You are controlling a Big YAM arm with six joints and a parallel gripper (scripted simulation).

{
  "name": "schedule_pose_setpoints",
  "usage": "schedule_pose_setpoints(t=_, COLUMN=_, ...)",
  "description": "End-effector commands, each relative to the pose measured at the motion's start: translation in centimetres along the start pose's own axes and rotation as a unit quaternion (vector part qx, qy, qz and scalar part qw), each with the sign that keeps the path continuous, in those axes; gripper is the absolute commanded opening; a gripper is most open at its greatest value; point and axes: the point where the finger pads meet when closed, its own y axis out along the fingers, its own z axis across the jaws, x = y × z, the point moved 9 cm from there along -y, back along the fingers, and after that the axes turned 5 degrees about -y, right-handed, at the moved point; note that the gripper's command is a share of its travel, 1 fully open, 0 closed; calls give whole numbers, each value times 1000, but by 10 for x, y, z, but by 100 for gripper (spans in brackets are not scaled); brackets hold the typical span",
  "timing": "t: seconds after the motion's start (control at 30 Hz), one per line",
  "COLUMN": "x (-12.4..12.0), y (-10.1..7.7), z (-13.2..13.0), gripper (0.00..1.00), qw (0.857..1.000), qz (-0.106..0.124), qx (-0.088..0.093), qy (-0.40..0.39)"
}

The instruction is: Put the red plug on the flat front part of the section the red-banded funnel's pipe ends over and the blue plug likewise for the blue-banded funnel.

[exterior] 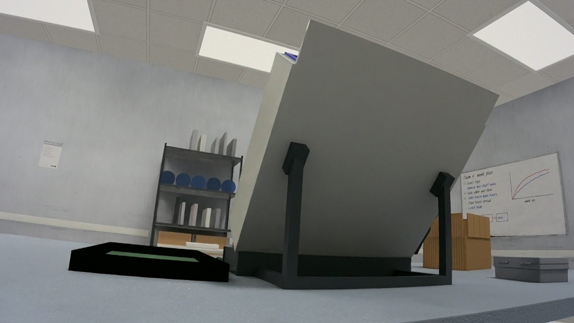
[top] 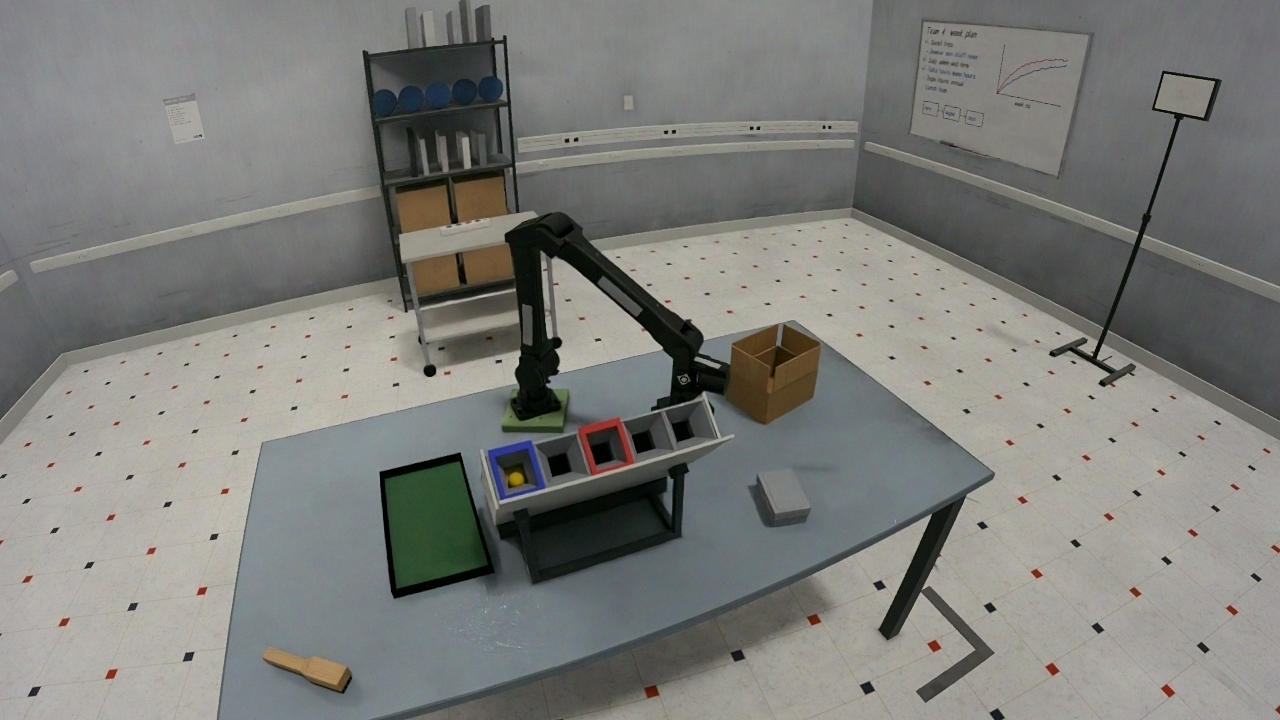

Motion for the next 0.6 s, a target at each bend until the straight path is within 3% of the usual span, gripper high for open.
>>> schedule_pose_setpoints(t=0.0, x=6, y=1, z=1, gripper=87, qw=1000, qz=-11, qx=8, qy=1)
schedule_pose_setpoints(t=0.57, x=3, y=4, z=-1, gripper=87, qw=999, qz=-28, qx=21, qy=3)
